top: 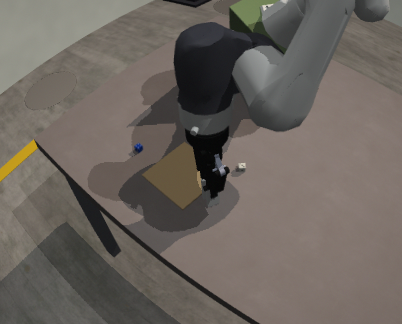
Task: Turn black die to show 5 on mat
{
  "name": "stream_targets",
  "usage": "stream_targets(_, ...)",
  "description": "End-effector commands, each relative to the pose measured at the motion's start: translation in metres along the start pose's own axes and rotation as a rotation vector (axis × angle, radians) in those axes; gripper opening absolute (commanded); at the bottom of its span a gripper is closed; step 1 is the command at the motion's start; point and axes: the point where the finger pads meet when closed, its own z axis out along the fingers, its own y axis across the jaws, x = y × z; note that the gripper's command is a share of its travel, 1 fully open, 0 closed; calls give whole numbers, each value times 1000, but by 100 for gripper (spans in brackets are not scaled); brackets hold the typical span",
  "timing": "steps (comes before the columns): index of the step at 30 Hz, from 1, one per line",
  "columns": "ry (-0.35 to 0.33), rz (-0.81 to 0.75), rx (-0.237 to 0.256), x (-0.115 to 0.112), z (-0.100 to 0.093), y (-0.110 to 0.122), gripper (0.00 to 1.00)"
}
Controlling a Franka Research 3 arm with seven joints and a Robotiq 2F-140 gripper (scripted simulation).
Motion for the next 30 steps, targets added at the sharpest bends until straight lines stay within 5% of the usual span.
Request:
stream_targets(1, -3, -7, 1, -1, 0, 0, 7)
stream_targets(11, -3, -7, 1, -1, -6, 0, 7)
stream_targets(19, -3, -7, 1, -1, -56, 0, 7)
stream_targets(30, -3, -7, 1, -1, -100, 0, 7)
